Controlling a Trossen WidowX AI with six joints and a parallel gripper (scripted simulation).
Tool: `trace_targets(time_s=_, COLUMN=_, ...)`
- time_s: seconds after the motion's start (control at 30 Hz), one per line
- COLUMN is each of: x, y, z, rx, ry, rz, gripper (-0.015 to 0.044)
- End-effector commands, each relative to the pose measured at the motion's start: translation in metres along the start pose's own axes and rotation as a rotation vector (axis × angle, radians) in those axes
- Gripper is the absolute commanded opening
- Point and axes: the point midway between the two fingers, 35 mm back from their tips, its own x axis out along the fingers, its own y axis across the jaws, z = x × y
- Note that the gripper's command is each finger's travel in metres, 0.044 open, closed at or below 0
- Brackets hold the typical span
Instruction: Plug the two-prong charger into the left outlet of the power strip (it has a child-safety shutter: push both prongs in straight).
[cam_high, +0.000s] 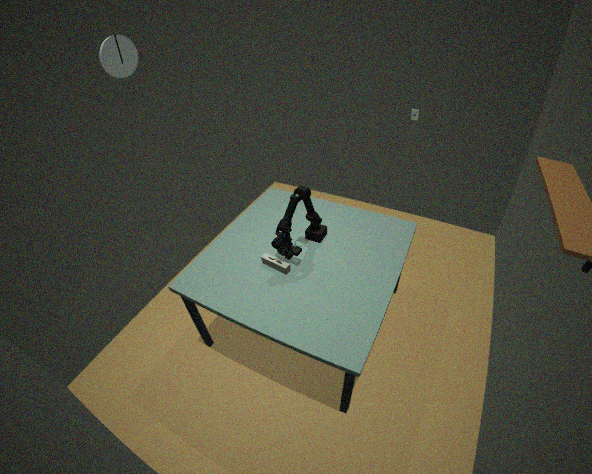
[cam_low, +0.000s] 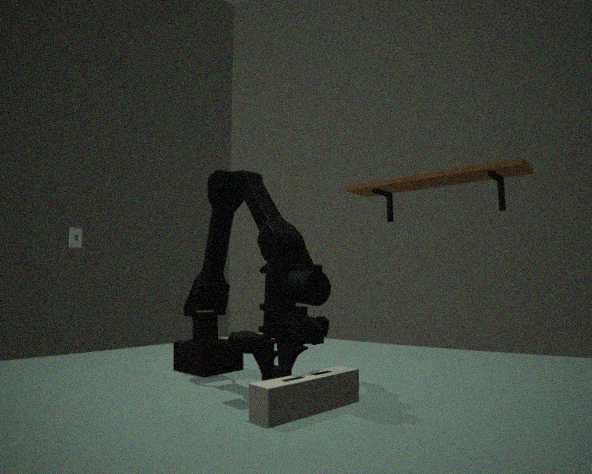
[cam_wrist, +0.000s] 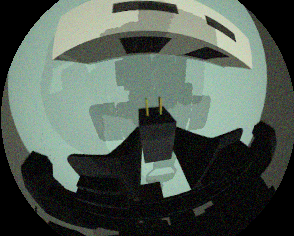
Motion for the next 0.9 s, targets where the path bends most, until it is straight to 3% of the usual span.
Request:
trace_targets(time_s=0.0, x=-0.002, y=0.001, z=0.008, rx=0.007, ry=-0.008, rz=0.003, gripper=0.0000)
trace_targets(time_s=0.87, x=-0.001, y=0.005, z=0.036, rx=0.013, ry=-0.010, rz=0.004, gripper=0.0000)
